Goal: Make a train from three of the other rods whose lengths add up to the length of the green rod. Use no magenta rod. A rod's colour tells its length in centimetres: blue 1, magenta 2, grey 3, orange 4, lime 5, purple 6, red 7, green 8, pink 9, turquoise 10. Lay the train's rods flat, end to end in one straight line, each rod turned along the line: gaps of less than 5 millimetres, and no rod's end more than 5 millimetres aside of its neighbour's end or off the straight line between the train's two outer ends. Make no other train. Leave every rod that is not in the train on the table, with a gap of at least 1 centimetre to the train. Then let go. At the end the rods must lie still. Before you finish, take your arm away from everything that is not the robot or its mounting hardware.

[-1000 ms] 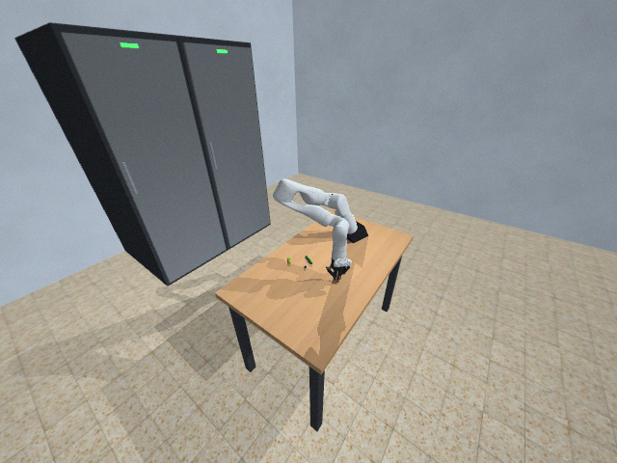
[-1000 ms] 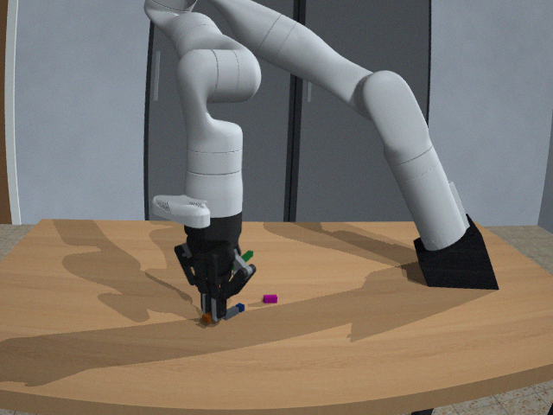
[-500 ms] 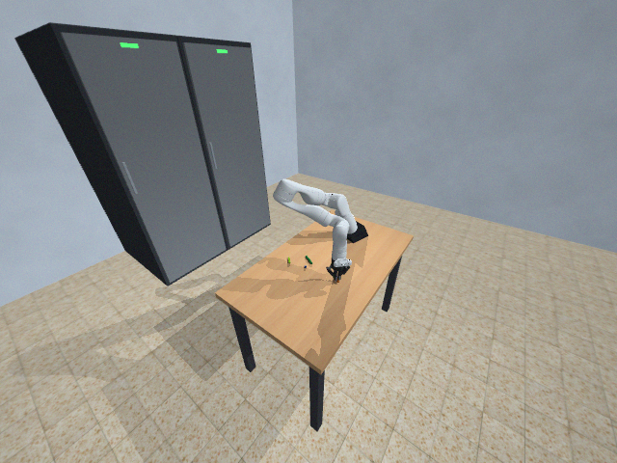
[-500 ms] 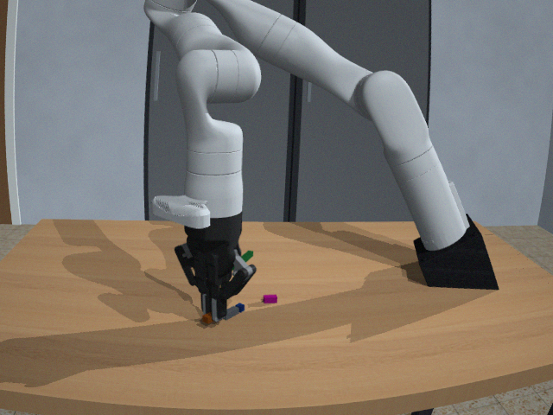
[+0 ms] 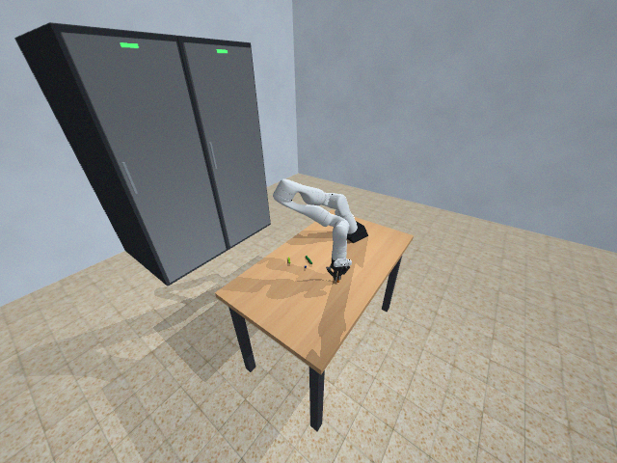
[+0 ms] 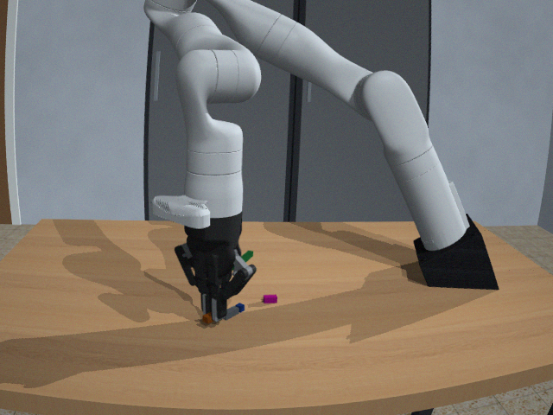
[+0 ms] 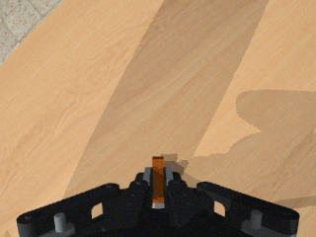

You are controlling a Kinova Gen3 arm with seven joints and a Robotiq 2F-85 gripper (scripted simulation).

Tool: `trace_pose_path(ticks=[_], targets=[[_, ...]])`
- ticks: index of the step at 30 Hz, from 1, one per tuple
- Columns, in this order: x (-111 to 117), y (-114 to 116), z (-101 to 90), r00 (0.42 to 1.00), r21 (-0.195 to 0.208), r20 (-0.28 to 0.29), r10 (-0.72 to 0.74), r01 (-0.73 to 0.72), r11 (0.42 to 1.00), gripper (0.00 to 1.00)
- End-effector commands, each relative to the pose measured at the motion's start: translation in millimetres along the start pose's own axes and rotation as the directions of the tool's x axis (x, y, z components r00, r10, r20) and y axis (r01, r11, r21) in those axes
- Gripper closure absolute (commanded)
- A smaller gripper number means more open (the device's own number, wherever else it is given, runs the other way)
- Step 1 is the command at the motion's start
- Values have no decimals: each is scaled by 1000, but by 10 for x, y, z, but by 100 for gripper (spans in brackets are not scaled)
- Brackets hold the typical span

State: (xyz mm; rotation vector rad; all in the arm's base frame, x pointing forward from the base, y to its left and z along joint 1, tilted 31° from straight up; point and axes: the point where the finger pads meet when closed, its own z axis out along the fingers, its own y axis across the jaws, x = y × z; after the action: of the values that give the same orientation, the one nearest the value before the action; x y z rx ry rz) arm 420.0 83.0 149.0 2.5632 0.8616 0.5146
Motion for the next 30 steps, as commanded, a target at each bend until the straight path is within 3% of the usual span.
trace_pose_path(ticks=[1, 30], targets=[[4, -16, 1, 1000, 2, -4, 2, -2, 1000, 95], [44, 0, -2, 1000, 1, -9, 6, -6, 1000, 95]])
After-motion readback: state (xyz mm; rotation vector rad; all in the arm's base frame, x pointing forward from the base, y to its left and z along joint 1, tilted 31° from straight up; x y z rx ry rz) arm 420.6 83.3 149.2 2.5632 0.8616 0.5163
